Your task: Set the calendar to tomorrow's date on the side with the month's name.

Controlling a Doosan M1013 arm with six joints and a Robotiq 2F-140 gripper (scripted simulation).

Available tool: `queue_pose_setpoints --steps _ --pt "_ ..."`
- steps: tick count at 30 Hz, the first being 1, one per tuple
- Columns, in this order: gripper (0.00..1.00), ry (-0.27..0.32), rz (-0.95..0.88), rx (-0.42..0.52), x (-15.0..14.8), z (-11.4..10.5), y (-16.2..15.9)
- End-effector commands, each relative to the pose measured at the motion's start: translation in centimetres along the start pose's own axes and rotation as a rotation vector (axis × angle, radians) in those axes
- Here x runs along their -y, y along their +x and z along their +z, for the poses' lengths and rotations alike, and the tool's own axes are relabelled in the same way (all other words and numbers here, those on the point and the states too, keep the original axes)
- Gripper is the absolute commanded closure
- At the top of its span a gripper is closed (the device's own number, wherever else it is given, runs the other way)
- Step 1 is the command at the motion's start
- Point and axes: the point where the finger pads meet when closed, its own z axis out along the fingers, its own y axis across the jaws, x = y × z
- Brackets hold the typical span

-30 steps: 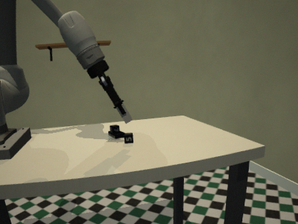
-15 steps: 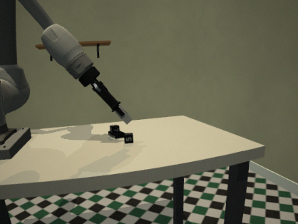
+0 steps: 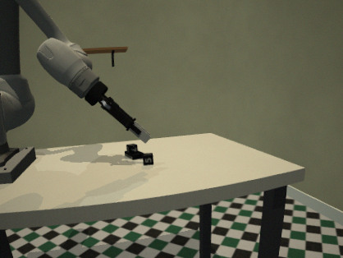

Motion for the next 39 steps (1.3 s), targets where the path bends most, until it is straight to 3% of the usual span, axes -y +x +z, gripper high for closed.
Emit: queue_pose_setpoints --steps 1,26,39 --pt "0.71 0.000 0.000 0.000 0.0 0.0 0.0" --pt "0.71 0.000 0.000 0.000 0.0 1.0 -1.0" --pt "0.71 0.000 0.000 0.000 0.0 2.7 -2.7"
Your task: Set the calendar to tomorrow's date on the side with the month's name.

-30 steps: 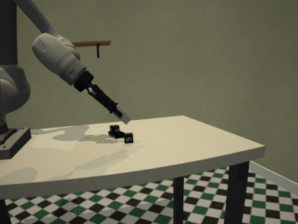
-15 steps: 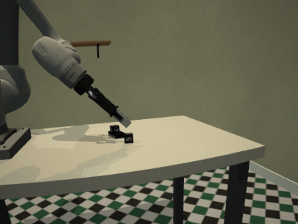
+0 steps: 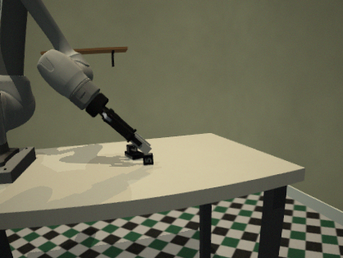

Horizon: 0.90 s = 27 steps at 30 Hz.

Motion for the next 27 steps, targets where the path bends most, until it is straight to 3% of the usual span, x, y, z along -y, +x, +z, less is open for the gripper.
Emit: queue_pose_setpoints --steps 1,27 --pt "0.71 0.000 0.000 0.000 0.0 0.3 -0.3" --pt "0.71 0.000 0.000 0.000 0.0 2.3 -2.3"
